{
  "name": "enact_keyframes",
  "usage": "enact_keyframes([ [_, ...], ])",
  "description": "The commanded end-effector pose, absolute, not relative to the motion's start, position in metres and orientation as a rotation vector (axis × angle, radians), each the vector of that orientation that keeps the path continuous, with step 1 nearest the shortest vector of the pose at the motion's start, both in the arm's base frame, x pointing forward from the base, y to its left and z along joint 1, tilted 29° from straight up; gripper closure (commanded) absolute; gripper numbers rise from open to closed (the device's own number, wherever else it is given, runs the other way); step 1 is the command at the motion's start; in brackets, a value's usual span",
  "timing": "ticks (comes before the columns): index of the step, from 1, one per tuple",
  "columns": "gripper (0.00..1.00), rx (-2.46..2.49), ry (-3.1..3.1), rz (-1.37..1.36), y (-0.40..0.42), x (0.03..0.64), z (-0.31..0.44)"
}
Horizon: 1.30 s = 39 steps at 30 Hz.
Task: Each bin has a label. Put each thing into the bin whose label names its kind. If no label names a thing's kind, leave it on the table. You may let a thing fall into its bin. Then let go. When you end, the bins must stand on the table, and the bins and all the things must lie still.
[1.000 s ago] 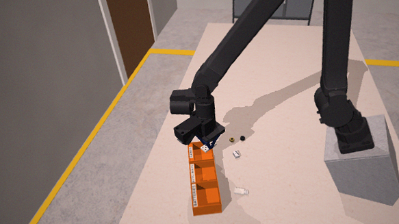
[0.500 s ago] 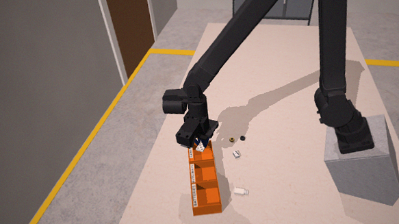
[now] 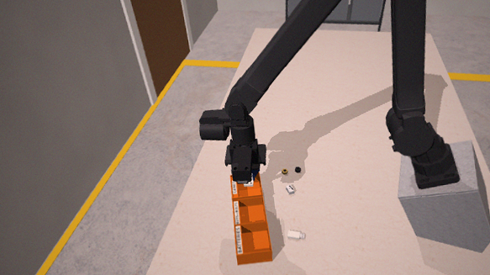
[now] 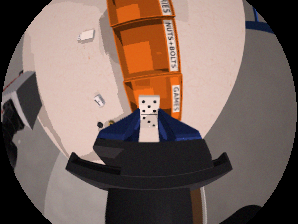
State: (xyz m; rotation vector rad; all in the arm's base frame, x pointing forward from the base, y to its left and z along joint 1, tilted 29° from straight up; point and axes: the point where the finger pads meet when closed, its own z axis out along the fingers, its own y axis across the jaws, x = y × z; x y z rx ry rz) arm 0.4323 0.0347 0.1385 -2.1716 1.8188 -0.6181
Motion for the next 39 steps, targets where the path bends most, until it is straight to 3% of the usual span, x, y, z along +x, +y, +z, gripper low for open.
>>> enact_keyframes([
  [1, 0.79, -2.25, 1.62, -0.703, 0.042, 0.456, 0.17],
  [32, 0.79, -2.279, 1.615, -0.69, 0.033, 0.438, 0.16],
  [39, 0.79, -2.308, 1.626, -0.659, 0.032, 0.444, 0.128],
])
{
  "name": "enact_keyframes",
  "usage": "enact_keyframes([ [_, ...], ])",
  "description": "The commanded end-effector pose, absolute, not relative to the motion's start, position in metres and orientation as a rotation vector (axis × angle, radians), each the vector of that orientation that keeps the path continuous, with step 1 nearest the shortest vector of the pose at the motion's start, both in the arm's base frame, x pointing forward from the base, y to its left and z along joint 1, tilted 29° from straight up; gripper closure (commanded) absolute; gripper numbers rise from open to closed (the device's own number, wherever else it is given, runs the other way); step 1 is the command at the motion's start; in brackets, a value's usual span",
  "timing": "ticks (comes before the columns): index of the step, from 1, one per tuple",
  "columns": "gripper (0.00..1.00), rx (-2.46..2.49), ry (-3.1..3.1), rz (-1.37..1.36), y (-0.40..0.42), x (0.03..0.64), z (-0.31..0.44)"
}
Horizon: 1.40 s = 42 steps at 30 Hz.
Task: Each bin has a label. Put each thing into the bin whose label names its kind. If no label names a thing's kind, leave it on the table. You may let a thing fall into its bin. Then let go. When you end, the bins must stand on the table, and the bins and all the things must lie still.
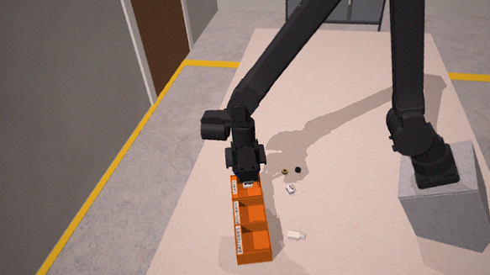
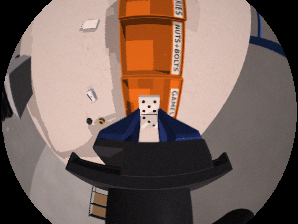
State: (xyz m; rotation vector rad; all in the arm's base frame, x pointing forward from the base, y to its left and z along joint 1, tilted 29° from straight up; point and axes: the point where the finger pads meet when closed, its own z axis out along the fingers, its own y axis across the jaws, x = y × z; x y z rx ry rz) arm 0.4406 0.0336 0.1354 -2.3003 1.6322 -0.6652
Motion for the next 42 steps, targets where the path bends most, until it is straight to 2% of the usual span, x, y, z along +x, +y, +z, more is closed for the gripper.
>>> enact_keyframes([
  [1, 0.79, -2.307, 1.629, -0.659, 0.031, 0.445, 0.126],
  [5, 0.79, -2.282, 1.614, -0.687, 0.034, 0.459, 0.137],
  [23, 0.79, -2.305, 1.625, -0.661, 0.031, 0.463, 0.096],
  [35, 0.79, -2.286, 1.619, -0.68, 0.033, 0.465, 0.108],
  [36, 0.69, -2.286, 1.619, -0.68, 0.033, 0.465, 0.108],
  [42, 0.69, -2.286, 1.619, -0.68, 0.033, 0.465, 0.107],
])
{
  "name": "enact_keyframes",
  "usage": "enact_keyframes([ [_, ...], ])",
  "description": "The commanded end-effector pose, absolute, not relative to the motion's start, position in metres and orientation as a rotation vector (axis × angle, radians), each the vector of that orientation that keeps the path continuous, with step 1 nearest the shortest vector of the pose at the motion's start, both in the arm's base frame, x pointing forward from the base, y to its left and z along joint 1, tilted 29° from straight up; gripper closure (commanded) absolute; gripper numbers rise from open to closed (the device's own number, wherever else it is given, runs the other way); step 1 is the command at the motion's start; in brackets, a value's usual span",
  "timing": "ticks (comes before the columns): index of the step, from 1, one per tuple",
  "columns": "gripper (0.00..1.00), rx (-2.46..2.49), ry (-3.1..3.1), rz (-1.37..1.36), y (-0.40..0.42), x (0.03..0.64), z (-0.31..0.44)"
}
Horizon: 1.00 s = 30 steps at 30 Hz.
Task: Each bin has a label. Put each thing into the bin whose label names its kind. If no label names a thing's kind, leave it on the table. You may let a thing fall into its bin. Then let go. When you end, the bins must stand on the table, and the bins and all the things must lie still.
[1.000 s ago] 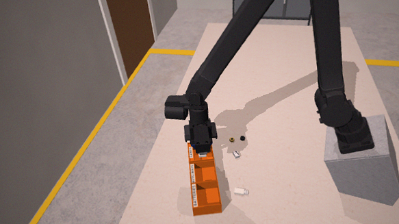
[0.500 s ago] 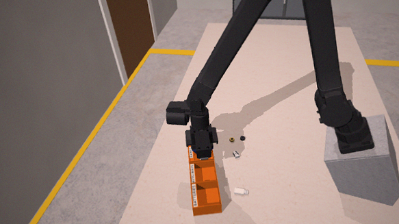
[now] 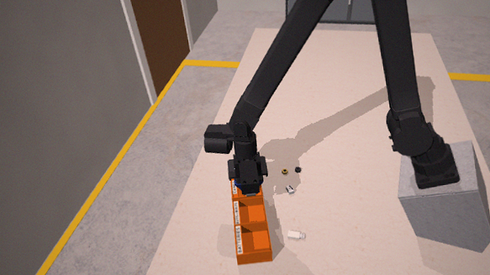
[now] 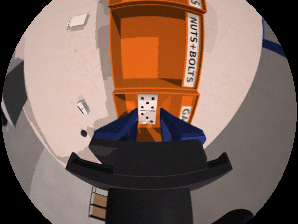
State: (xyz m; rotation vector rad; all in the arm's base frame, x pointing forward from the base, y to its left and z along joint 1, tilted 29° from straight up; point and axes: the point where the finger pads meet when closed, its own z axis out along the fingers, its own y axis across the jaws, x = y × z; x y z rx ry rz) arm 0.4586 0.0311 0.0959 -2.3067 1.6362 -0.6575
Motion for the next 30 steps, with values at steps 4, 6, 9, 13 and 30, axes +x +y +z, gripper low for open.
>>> enact_keyframes([
  [4, 0.69, -2.286, 1.619, -0.68, 0.033, 0.465, 0.107],
  [6, 0.69, -2.286, 1.619, -0.68, 0.033, 0.465, 0.107],
  [9, 0.69, -2.286, 1.619, -0.68, 0.033, 0.465, 0.106],
  [13, 0.69, -2.286, 1.619, -0.68, 0.033, 0.465, 0.106],
  [30, 0.69, -2.274, 1.607, -0.69, 0.04, 0.455, 0.134],
])
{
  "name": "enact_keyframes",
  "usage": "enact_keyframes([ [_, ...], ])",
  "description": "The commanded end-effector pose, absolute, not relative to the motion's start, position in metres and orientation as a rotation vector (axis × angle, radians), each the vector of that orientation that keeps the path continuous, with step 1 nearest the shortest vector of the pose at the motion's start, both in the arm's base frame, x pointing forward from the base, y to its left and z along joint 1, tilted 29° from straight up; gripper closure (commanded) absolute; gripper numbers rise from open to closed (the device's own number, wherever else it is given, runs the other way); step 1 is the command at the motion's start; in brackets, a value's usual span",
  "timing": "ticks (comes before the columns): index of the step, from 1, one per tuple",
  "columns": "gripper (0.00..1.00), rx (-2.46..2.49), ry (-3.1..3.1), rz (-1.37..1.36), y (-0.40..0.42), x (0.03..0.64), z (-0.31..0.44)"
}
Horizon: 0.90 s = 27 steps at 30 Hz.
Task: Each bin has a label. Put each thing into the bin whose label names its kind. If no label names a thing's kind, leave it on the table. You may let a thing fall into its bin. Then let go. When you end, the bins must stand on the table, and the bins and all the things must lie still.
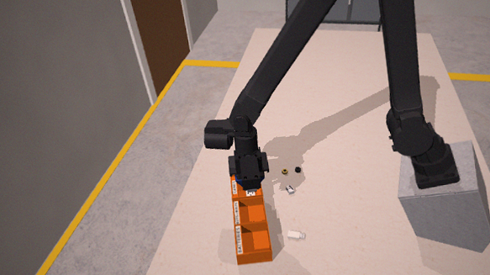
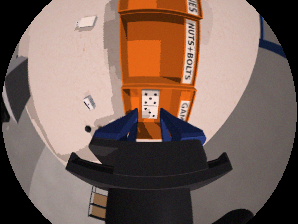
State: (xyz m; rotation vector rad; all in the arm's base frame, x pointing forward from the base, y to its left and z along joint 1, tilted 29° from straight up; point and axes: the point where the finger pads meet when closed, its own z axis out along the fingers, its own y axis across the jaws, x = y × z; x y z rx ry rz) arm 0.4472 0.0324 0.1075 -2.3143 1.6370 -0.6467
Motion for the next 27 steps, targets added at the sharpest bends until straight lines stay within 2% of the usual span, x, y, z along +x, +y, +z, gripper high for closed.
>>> enact_keyframes([
  [1, 0.69, -2.27, 1.611, -0.694, 0.037, 0.455, 0.136],
  [15, 0.69, -2.259, 1.603, -0.705, 0.042, 0.445, 0.169],
  [26, 0.69, -2.276, 1.618, -0.686, 0.04, 0.45, 0.159],
  [27, 0.68, -2.207, 1.687, -0.677, 0.026, 0.432, 0.152],
])
